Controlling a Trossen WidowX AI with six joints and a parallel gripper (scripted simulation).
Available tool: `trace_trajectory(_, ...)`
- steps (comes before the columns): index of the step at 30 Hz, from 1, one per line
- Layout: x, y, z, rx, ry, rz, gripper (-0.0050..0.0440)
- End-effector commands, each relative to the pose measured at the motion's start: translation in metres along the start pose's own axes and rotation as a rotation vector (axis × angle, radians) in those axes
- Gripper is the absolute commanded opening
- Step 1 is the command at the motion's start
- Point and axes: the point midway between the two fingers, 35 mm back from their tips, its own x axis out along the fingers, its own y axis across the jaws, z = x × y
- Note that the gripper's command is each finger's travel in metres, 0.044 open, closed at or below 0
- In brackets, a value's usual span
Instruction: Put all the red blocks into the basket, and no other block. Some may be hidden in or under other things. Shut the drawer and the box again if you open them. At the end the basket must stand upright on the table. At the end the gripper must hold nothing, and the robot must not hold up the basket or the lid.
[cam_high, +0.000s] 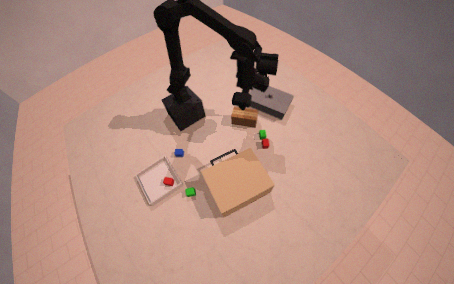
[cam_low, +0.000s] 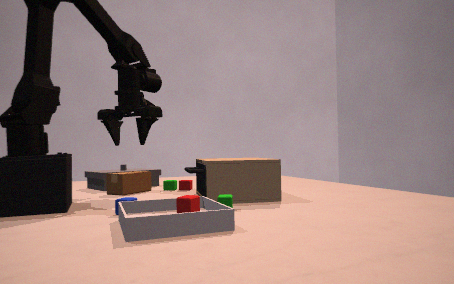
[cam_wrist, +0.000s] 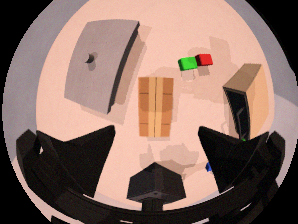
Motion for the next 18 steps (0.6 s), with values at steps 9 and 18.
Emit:
trace_trajectory(9,-0.008,-0.023,0.031,0.263,0.002,-0.001,0.0230)
trace_trajectory(18,-0.008,-0.061,0.071,0.729,0.002,-0.001,0.0230)
